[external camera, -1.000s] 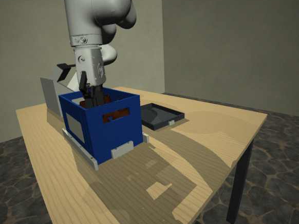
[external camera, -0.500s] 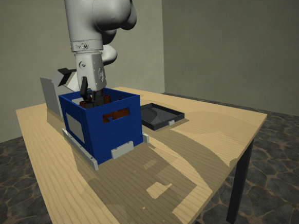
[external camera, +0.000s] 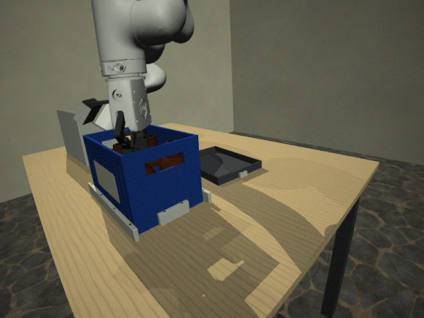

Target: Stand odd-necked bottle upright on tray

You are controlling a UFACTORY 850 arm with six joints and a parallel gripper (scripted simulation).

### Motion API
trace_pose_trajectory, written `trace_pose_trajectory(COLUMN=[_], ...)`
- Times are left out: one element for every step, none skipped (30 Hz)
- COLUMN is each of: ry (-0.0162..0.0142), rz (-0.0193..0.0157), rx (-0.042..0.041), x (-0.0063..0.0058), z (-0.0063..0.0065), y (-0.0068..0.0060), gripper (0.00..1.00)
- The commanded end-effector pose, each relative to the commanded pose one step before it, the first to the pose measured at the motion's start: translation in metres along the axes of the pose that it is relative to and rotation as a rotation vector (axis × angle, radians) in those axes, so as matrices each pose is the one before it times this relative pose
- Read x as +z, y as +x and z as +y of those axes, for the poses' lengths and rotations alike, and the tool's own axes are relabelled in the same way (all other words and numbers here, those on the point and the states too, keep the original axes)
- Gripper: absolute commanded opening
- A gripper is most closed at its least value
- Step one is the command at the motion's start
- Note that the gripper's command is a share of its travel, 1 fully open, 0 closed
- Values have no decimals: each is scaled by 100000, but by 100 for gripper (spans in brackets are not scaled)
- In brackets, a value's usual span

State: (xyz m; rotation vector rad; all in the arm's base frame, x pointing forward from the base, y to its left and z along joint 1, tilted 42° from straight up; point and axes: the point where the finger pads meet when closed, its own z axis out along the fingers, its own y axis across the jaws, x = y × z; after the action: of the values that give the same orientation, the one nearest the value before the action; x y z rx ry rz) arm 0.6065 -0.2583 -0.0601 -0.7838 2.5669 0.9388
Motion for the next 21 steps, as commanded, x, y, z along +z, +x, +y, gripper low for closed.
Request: trace_pose_trajectory(ry=[205, 0, 0, 0, 0, 0, 0, 0, 0, 0, 0, 0, 0, 0, 0, 0, 0, 0, 0, 0, 0], rz=[-76, 0, 0, 0, 0, 0, 0, 0, 0, 0, 0, 0, 0, 0, 0, 0, 0, 0, 0, 0, 0], rx=[-64, 0, 0, 0, 0, 0, 0, 0, 0, 0, 0, 0, 0, 0, 0, 0, 0, 0, 0, 0, 0], x=[-127, 0, 0, 0, 0, 0, 0, 0, 0, 0, 0, 0, 0, 0, 0, 0, 0, 0, 0, 0, 0], z=[-56, 0, 0, 0, 0, 0, 0, 0, 0, 0, 0, 0, 0, 0, 0, 0, 0, 0, 0, 0, 0], y=[-48, 0, 0, 0, 0, 0, 0, 0, 0, 0, 0, 0, 0, 0, 0, 0, 0, 0, 0, 0, 0], gripper=[65, 65, 65, 65, 65, 65, 65, 65, 0, 0, 0, 0, 0, 0, 0, 0, 0, 0, 0, 0, 0])
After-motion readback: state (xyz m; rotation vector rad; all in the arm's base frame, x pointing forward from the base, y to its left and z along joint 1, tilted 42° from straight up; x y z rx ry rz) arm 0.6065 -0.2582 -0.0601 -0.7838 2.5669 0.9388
